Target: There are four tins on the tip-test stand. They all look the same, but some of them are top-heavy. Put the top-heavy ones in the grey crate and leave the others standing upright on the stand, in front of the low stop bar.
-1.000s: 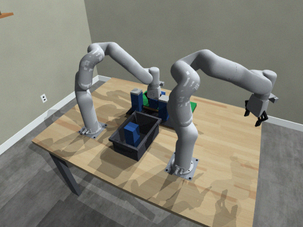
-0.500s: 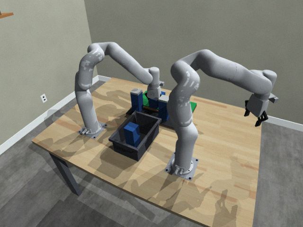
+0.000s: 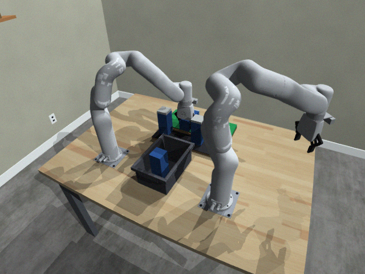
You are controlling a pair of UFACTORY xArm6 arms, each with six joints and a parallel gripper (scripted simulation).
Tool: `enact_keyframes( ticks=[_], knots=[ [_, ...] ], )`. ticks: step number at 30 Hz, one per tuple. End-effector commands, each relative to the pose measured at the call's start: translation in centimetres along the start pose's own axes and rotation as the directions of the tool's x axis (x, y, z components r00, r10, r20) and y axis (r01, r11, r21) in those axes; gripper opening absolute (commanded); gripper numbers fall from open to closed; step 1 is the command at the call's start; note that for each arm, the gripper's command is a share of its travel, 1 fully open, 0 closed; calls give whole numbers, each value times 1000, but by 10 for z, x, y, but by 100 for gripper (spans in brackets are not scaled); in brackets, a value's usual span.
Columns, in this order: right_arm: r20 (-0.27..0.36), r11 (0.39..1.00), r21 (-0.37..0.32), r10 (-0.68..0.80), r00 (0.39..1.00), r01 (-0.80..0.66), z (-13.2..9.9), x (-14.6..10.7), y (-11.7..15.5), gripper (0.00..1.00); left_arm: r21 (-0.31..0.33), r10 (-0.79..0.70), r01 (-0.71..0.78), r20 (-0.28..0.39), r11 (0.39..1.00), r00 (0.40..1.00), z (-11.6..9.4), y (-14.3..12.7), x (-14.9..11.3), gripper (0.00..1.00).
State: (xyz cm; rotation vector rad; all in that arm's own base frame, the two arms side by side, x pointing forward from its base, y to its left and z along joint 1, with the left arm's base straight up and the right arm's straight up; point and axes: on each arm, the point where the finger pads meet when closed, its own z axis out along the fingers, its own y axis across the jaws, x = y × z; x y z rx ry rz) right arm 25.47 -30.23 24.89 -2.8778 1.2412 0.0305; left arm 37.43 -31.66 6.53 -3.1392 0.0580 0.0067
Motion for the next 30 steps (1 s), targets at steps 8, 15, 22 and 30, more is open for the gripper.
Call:
enact_keyframes(
  ticks=[8, 15, 22, 30],
  knots=[
    [-4, 1000, 0, 0, 1000, 0, -2, 1, 0, 100, -3, 0, 0, -4, 1000, 1000, -2, 1, 1, 0],
    [-4, 1000, 0, 0, 1000, 0, -2, 1, 0, 100, -3, 0, 0, -4, 1000, 1000, -2, 1, 1, 0],
    [-4, 1000, 0, 0, 1000, 0, -2, 1, 0, 100, -3, 0, 0, -4, 1000, 1000, -17, 1, 1, 0],
    [-4, 1000, 0, 0, 1000, 0, -2, 1, 0, 100, -3, 0, 0, -4, 1000, 1000, -22, 1, 1, 0]
  ],
)
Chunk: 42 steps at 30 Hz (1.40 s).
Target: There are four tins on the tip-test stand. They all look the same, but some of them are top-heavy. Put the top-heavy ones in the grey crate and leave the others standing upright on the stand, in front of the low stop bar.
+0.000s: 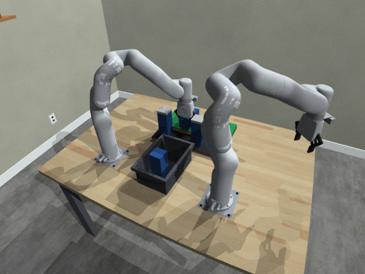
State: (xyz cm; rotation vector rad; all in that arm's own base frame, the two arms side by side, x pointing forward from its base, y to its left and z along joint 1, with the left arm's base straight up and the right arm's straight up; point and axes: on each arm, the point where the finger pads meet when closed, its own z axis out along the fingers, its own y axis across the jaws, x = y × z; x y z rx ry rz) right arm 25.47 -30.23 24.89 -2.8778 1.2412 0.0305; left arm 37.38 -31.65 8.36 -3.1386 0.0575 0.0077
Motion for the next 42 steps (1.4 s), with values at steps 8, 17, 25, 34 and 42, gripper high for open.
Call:
enact_keyframes(
  ticks=[8, 17, 25, 34, 42],
  knots=[
    [-4, 1000, 0, 0, 1000, 0, -2, 1, 0, 100, -3, 0, 0, -4, 1000, 1000, -3, 1, 1, 0],
    [-4, 1000, 0, 0, 1000, 0, -2, 1, 0, 100, -3, 0, 0, -4, 1000, 1000, -3, 1, 1, 0],
    [-4, 1000, 0, 0, 1000, 0, -2, 1, 0, 100, -3, 0, 0, -4, 1000, 1000, -3, 1, 1, 74],
    [-4, 1000, 0, 0, 1000, 0, -2, 1, 0, 100, -3, 0, 0, -4, 1000, 1000, -3, 1, 1, 74],
    [-4, 1000, 0, 0, 1000, 0, -2, 1, 0, 100, -4, 0, 0, -5, 1000, 1000, -3, 1, 2, 74]
  ],
)
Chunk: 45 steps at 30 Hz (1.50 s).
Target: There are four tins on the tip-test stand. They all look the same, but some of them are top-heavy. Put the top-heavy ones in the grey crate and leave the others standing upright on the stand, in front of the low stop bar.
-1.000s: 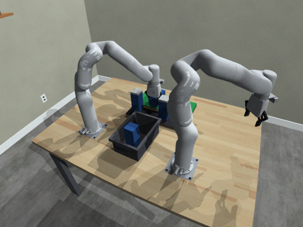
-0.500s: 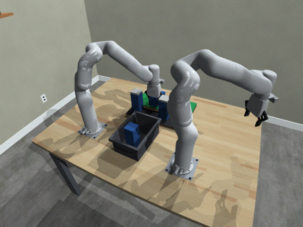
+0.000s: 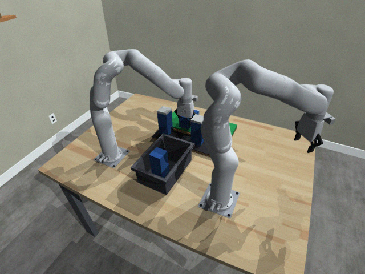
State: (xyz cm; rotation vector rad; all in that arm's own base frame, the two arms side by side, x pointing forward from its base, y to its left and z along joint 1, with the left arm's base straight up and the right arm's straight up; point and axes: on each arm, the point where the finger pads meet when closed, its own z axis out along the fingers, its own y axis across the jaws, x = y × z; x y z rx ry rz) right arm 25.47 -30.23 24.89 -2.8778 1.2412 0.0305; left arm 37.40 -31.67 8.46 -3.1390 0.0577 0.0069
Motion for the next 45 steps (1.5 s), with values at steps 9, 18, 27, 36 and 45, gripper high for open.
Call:
enact_keyframes(
  ticks=[9, 18, 27, 36, 45],
  knots=[
    [-4, 1000, 0, 0, 1000, 0, -2, 1, 0, 100, -3, 0, 0, -4, 1000, 1000, -2, 1, 1, 74],
    [-4, 1000, 0, 0, 1000, 0, -2, 1, 0, 100, -3, 0, 0, -4, 1000, 1000, -2, 1, 1, 74],
    [-4, 1000, 0, 0, 1000, 0, -2, 1, 0, 100, -3, 0, 0, -4, 1000, 1000, -2, 1, 1, 74],
    [-4, 1000, 0, 0, 1000, 0, -2, 1, 0, 100, -3, 0, 0, -4, 1000, 1000, -6, 1, 1, 74],
    [-4, 1000, 0, 0, 1000, 0, -2, 1, 0, 100, -3, 0, 0, -4, 1000, 1000, -13, 1, 1, 74]
  ],
)
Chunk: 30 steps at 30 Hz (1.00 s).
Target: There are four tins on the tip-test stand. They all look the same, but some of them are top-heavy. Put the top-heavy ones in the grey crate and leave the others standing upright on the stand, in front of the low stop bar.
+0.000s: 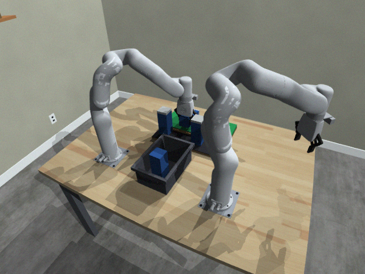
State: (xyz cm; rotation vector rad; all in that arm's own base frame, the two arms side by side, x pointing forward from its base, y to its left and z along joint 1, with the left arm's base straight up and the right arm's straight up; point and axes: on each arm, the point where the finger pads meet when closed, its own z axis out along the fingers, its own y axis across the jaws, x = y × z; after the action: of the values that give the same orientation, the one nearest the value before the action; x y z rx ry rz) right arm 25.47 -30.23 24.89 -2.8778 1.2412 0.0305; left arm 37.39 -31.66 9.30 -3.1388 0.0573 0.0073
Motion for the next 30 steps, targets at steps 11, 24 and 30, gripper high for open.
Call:
enact_keyframes(
  ticks=[11, 24, 30],
  knots=[
    [-4, 1000, 0, 0, 1000, 0, -2, 1, 0, 100, -3, 0, 0, -4, 1000, 1000, -9, 1, 1, 74],
    [-4, 1000, 0, 0, 1000, 0, -2, 1, 0, 100, -3, 0, 0, -4, 1000, 1000, -15, 1, 1, 74],
    [-4, 1000, 0, 0, 1000, 0, -2, 1, 0, 100, -3, 1, -1, -4, 1000, 1000, -20, 1, 1, 74]
  ],
)
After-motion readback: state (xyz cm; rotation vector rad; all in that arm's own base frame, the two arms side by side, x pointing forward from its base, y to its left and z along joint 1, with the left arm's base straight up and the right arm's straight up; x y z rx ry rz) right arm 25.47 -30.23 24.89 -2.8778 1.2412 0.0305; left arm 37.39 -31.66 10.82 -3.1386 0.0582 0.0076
